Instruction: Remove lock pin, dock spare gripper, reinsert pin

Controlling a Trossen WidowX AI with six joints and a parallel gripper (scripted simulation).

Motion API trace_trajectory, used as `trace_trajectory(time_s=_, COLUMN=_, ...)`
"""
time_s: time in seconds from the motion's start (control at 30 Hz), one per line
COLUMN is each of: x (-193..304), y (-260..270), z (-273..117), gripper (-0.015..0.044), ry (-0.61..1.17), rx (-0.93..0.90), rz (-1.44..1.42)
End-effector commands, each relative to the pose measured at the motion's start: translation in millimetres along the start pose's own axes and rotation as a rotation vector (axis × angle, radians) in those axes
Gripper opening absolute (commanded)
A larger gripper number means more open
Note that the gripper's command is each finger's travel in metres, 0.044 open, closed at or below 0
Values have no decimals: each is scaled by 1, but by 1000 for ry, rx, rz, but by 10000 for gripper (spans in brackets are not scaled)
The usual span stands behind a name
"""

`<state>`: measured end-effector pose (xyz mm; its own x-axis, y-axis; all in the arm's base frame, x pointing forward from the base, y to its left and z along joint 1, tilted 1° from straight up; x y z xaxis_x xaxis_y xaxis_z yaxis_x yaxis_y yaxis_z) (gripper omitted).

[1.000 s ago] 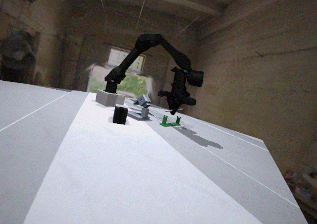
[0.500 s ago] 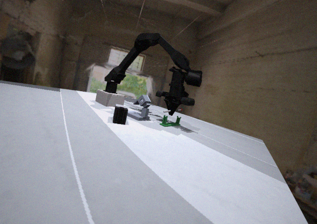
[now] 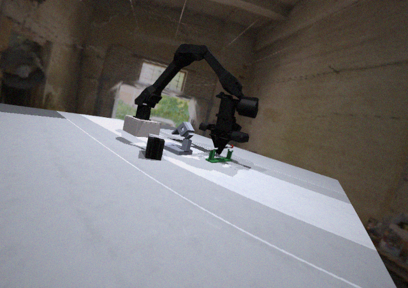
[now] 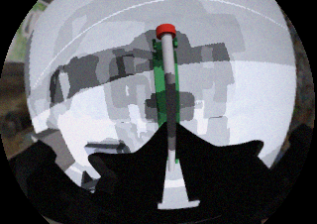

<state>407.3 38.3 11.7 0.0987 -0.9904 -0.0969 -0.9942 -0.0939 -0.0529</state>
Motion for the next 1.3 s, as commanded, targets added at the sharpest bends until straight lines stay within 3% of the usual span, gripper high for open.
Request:
trace_trajectory(time_s=0.0, x=1, y=0, z=7, gripper=0, ry=0, rx=0, rz=-3)
trace_trajectory(time_s=1.27, x=1, y=0, z=7, gripper=0, ry=0, rx=9, rz=-1)
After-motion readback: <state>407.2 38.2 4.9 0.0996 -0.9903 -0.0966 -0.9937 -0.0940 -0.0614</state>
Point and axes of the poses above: the point midway between the two fingers, 35 mm back from their tips, its own z axis out along the fingers, its own y axis across the jaws, x = y × z, the point moved 1 cm from there along -z, back along the fingers, and after that the axes turned 15 degrees about -z, right-handed, at the moved point
